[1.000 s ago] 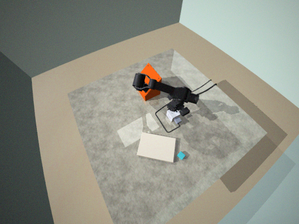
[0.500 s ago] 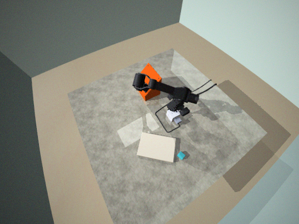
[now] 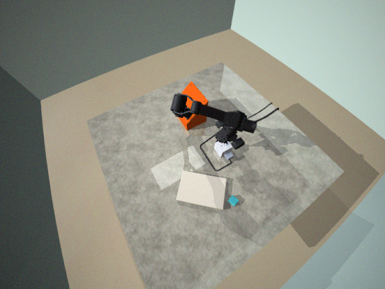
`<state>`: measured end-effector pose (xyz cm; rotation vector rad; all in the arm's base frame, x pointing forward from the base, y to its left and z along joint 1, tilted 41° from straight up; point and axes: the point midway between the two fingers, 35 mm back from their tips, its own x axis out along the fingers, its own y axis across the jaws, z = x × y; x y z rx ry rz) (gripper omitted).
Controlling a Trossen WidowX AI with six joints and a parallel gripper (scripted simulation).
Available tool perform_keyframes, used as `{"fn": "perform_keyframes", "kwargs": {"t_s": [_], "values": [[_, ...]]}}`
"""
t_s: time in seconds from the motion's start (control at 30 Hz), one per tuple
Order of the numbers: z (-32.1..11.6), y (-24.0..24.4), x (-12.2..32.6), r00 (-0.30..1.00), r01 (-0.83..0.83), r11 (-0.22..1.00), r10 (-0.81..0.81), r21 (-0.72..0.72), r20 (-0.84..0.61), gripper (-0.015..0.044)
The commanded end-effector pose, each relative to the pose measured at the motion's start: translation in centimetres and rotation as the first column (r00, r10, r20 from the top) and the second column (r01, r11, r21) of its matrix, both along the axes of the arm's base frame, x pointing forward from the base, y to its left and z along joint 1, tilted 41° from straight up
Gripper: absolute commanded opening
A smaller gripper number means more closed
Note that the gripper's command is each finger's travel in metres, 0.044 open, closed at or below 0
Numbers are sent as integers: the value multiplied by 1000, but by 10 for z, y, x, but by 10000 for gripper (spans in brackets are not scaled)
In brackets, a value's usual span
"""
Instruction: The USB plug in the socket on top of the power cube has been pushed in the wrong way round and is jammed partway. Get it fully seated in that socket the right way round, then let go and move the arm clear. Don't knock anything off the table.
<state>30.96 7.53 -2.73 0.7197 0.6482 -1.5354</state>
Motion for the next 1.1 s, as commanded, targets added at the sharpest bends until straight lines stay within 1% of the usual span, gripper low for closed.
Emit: {"fn": "perform_keyframes", "kwargs": {"t_s": [0.0,1.07], "values": [[3,4,1,1000,3,1000,-3,5,5,0],[17,15,2,1000,2,1000,-2,4,4,0]]}}
